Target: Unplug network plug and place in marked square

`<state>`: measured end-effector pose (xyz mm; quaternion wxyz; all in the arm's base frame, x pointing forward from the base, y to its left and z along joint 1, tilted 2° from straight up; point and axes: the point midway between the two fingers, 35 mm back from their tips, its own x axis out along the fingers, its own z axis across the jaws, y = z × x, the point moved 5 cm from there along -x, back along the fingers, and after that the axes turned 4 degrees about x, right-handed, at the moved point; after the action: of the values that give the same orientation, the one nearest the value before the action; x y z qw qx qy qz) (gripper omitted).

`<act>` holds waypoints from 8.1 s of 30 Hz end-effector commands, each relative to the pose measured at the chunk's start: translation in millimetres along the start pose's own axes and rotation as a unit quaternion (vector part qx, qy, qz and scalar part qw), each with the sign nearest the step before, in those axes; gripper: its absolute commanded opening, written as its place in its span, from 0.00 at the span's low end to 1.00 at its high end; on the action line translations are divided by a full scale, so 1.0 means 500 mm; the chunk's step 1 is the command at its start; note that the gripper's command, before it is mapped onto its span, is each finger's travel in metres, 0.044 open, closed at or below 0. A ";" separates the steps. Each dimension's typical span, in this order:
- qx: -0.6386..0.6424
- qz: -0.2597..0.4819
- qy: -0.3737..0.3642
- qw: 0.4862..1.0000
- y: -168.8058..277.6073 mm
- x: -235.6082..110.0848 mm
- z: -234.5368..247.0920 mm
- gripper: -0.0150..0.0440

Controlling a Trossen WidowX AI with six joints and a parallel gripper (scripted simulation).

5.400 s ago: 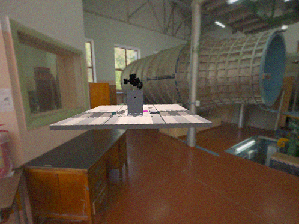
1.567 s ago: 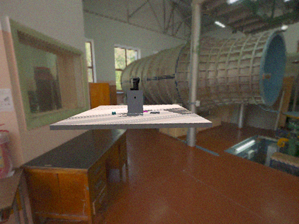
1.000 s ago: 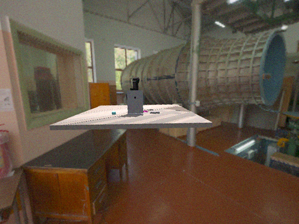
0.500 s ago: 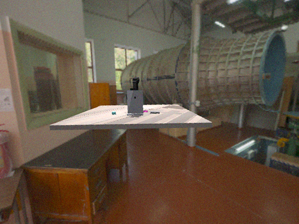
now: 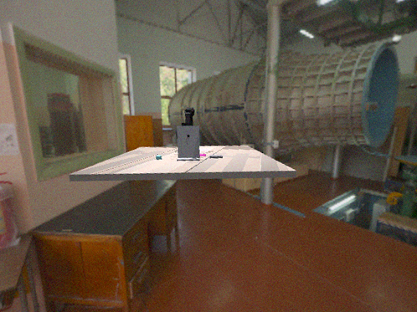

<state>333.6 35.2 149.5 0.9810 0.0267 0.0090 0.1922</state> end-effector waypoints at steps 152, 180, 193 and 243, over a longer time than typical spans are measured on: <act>0.033 0.001 0.076 0.997 0.074 -0.141 0.081 0.25; 0.034 0.001 0.365 0.931 0.181 -0.180 -0.044 0.25; -0.010 -0.001 0.465 0.885 0.211 -0.229 -0.073 0.25; -0.009 0.000 0.465 0.885 0.204 -0.227 -0.193 0.25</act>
<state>188.7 92.0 62.3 0.8662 -0.0748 0.4589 0.1832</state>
